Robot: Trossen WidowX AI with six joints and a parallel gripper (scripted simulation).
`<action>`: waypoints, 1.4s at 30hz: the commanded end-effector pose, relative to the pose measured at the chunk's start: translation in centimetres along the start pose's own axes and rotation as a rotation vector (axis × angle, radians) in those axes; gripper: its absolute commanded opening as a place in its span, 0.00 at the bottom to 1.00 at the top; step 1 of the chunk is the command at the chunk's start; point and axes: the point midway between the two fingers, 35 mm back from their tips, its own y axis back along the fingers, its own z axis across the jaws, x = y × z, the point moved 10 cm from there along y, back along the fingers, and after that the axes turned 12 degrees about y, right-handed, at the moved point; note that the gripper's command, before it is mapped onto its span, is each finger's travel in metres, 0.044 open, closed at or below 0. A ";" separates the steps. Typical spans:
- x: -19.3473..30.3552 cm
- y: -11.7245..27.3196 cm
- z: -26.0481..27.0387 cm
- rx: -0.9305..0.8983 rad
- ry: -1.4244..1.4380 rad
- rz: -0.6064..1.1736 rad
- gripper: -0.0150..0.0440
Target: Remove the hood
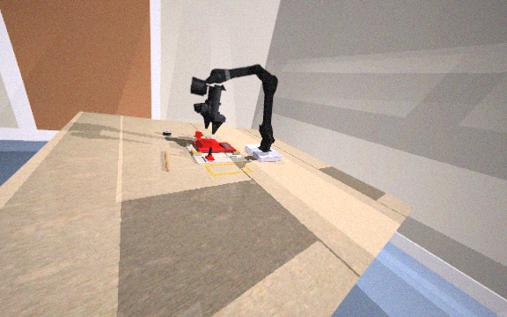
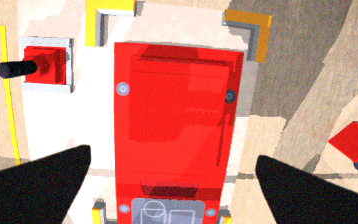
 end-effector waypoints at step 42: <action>0.0 -3.6 -0.1 0.001 0.006 0.006 1.00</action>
